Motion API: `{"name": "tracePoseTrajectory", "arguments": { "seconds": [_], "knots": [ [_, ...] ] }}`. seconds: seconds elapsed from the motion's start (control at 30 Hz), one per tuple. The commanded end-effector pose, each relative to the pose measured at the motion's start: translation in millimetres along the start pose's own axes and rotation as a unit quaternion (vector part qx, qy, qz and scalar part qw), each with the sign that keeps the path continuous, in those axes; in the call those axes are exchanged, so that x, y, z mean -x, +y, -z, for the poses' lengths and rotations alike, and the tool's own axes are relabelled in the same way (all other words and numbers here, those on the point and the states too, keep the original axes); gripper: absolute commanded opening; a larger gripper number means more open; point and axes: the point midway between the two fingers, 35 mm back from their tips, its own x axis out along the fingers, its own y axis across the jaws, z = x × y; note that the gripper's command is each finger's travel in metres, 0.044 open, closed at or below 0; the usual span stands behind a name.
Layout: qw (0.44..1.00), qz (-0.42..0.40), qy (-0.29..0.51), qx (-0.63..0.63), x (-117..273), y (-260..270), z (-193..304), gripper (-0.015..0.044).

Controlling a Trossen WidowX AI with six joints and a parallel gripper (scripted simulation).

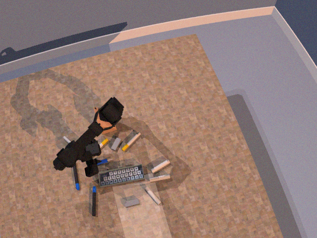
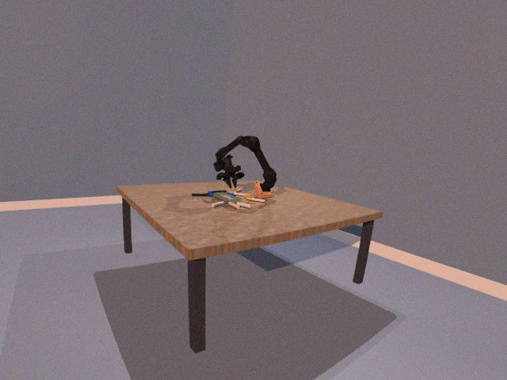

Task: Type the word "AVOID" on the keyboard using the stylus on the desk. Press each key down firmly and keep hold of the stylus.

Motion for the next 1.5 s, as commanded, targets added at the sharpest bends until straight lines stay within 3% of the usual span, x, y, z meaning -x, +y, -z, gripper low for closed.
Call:
{"name": "tracePoseTrajectory", "arguments": {
  "seconds": [0.0, 1.47],
  "knots": [
    [1.0, 0.001, -0.003, -0.002, -3.5, 0.1, 2.1, 0.015],
    [1.0, 0.001, -0.003, -0.002, -29.4, -1.0, 17.1, 0.015]
  ]
}}
